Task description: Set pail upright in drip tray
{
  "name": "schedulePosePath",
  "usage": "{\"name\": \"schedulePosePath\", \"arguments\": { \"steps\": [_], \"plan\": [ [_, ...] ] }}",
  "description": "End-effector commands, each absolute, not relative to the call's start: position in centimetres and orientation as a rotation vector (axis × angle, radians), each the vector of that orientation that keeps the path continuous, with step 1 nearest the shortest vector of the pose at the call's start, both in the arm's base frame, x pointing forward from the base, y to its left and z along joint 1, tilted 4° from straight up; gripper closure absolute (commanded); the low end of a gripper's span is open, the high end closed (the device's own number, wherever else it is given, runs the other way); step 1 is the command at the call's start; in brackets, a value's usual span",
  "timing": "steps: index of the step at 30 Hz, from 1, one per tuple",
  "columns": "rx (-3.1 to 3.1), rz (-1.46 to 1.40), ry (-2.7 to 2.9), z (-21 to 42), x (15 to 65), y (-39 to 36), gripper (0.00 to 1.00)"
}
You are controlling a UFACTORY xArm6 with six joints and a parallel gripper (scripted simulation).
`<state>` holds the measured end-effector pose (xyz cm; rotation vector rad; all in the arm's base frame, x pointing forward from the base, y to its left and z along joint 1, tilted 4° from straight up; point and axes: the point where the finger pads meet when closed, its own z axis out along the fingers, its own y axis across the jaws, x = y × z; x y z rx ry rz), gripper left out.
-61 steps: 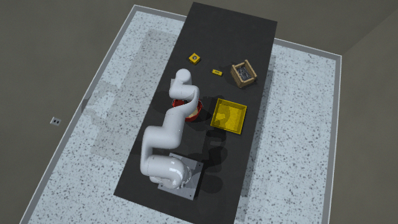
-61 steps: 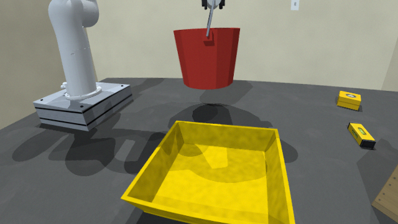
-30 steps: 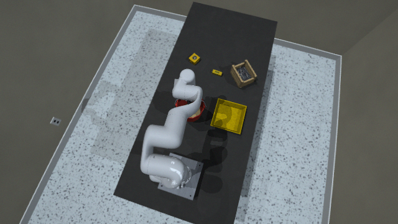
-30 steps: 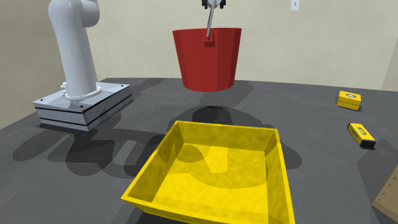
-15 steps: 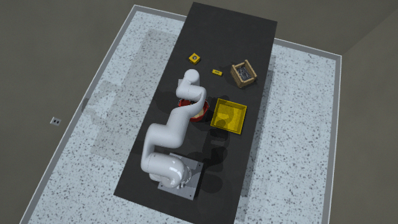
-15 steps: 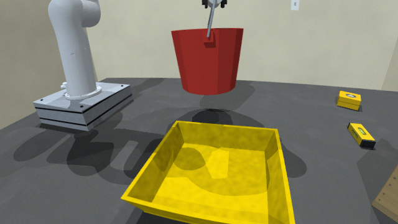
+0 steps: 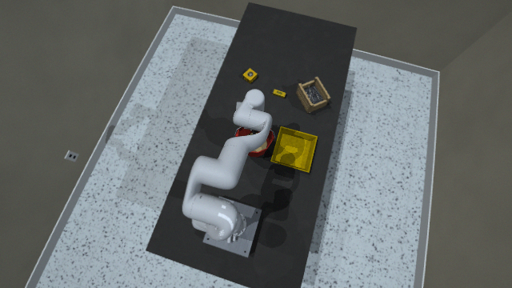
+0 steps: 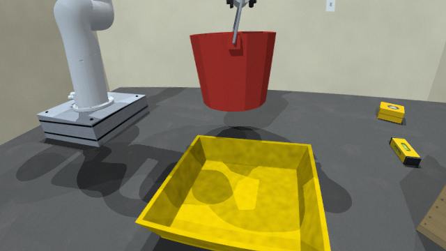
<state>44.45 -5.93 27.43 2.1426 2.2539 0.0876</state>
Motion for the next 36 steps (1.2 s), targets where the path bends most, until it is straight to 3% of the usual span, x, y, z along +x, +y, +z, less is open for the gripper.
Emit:
{"name": "schedulePosePath", "arguments": {
  "steps": [1,36],
  "plan": [
    [2.139,0.093,2.25,27.7,44.7,-7.1,1.0],
    [2.139,0.092,2.249,27.5,45.4,-17.2,1.0]
  ]
}}
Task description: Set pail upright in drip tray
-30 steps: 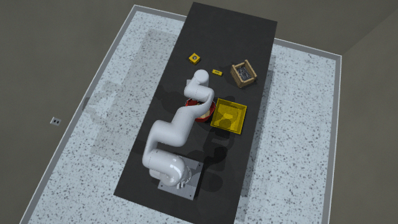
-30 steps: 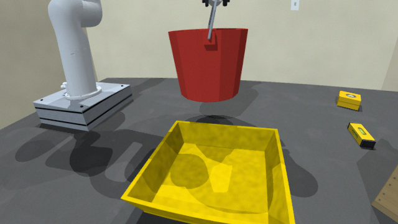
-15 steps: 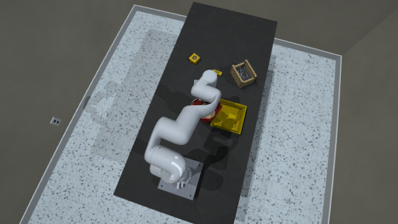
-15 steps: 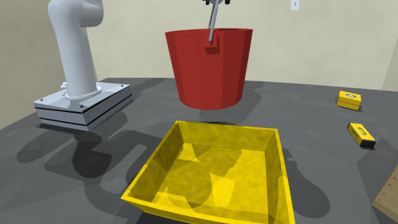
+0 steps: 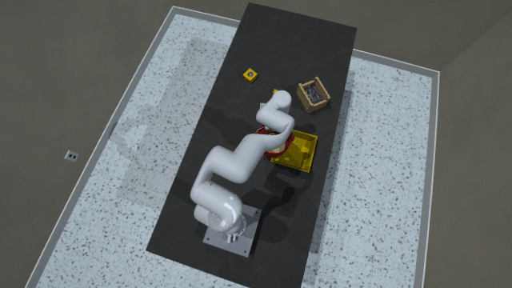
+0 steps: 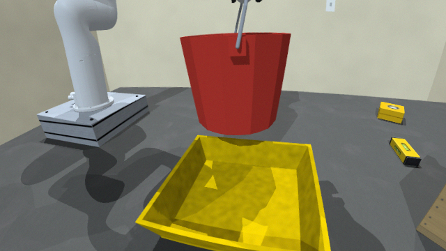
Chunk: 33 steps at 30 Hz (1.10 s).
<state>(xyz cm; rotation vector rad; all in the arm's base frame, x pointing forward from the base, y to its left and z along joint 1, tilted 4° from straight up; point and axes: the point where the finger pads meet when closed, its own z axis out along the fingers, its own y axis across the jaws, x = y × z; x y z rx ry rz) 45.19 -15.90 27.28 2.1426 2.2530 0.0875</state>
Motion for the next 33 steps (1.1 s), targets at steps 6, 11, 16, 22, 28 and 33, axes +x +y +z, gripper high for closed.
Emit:
{"name": "schedulePosePath", "arguments": {
  "steps": [6,11,16,22,28,33],
  "plan": [
    [2.139,0.091,2.249,27.5,45.6,-19.3,1.0],
    [2.139,0.091,2.249,27.5,45.7,-20.3,1.0],
    [2.139,0.091,2.249,27.5,45.8,-21.8,1.0],
    [2.138,0.091,2.249,27.5,45.9,-23.4,1.0],
    [2.138,0.091,2.249,27.4,46.0,-24.3,1.0],
    [2.138,0.09,2.249,27.4,46.0,-25.3,1.0]
  ]
}}
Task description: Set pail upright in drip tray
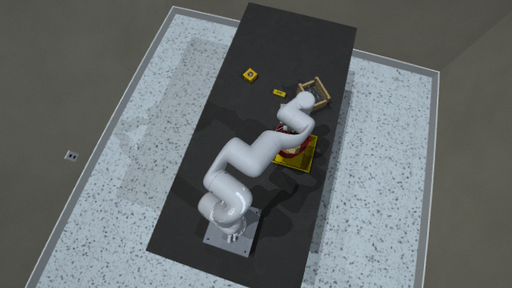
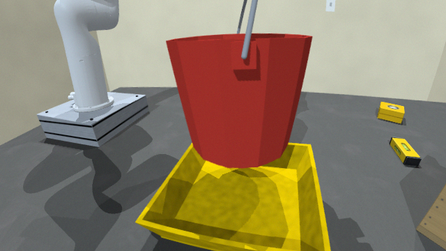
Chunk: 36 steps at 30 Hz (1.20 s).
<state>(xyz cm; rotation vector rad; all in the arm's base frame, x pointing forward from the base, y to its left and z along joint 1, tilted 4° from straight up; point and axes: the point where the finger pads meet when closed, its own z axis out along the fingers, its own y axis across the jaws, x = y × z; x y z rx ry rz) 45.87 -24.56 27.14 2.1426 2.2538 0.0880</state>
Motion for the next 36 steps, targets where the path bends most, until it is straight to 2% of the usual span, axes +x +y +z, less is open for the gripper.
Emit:
{"name": "schedulePosePath", "arguments": {
  "steps": [1,36],
  "plan": [
    [2.138,0.09,2.249,27.4,46.0,-25.5,1.0],
    [2.138,0.09,2.249,27.4,46.3,-28.6,1.0]
  ]
}}
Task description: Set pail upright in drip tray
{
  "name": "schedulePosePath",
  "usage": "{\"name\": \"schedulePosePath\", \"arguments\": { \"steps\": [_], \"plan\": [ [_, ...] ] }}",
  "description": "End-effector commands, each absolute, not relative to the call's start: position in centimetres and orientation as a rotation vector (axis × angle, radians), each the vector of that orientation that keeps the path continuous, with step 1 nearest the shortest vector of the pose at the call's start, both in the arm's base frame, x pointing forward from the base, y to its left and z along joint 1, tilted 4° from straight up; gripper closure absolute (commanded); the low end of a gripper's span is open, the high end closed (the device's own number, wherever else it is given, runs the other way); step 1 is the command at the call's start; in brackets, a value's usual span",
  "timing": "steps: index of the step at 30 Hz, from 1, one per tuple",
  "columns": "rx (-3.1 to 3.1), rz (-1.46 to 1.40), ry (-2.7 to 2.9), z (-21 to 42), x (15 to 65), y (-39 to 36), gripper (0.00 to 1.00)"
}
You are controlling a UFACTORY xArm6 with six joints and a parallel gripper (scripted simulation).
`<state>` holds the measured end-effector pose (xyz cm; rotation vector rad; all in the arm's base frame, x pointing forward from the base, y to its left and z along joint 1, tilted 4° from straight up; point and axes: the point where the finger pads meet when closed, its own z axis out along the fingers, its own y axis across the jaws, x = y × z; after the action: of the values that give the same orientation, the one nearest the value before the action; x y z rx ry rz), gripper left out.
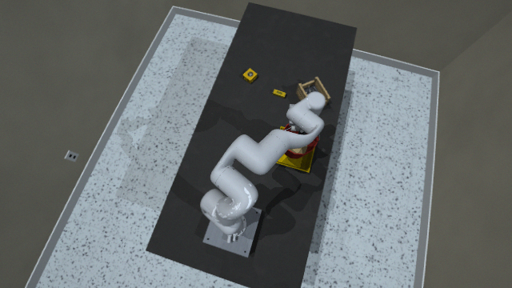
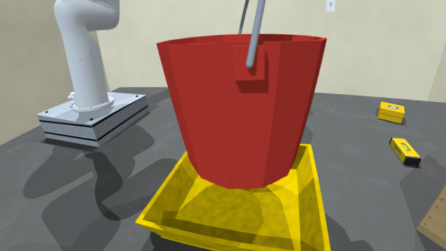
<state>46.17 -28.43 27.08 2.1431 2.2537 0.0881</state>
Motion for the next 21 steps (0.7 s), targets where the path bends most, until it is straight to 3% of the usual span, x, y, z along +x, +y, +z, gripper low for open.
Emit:
{"name": "schedulePosePath", "arguments": {
  "steps": [1,21],
  "plan": [
    [2.138,0.09,2.249,27.39,46.28,-28.68,1.0],
    [2.138,0.09,2.249,27.39,46.29,-28.88,1.0]
  ]
}}
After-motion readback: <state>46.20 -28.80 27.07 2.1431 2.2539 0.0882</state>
